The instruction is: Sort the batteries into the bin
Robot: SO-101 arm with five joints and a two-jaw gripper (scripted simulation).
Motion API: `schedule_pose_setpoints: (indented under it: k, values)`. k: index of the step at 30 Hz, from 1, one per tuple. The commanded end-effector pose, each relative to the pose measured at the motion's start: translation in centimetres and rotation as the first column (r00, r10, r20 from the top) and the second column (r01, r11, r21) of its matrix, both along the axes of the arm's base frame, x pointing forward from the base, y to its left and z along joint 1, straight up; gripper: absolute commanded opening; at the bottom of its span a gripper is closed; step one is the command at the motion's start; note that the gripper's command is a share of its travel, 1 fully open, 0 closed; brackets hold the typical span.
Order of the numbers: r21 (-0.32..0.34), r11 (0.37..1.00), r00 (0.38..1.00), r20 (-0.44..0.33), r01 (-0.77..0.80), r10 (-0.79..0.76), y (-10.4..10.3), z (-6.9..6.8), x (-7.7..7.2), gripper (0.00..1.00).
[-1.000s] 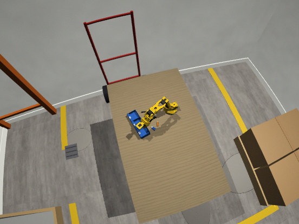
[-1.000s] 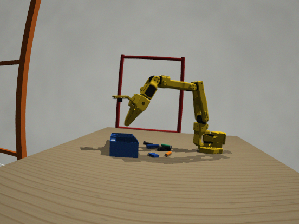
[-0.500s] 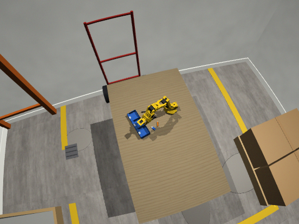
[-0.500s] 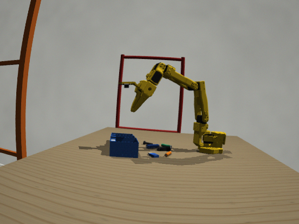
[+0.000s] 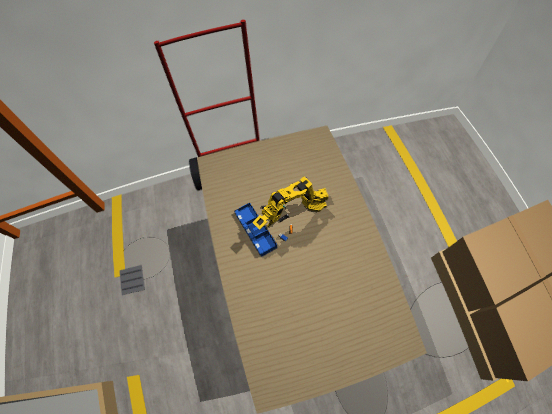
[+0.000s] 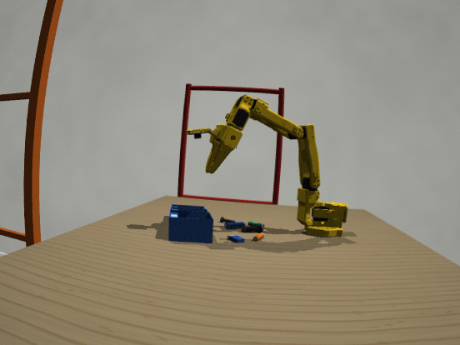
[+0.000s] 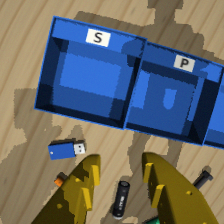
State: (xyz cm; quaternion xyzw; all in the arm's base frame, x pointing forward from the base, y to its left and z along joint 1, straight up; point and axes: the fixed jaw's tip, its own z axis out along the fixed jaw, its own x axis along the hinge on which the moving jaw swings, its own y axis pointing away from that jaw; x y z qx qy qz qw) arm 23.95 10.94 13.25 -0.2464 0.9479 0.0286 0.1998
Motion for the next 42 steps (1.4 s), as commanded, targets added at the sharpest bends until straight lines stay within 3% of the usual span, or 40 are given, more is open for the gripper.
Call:
schedule_pose_setpoints:
  k: [1, 5, 8, 42]
  values:
    - [-0.093, 0.995, 0.994, -0.102, -0.038, 0.029, -3.9, -2.7, -1.2, 0.15]
    - [-0.148, 0.984, 0.963, -0.265, -0.098, 0.056, -7.2, -6.0, -3.8, 0.2]
    - [-0.153, 0.981, 0.946, -0.319, -0.119, 0.065, -8.1, -6.9, -4.9, 0.21]
    - [-0.154, 0.98, 0.946, -0.317, -0.122, 0.068, -8.5, -7.4, -5.2, 0.21]
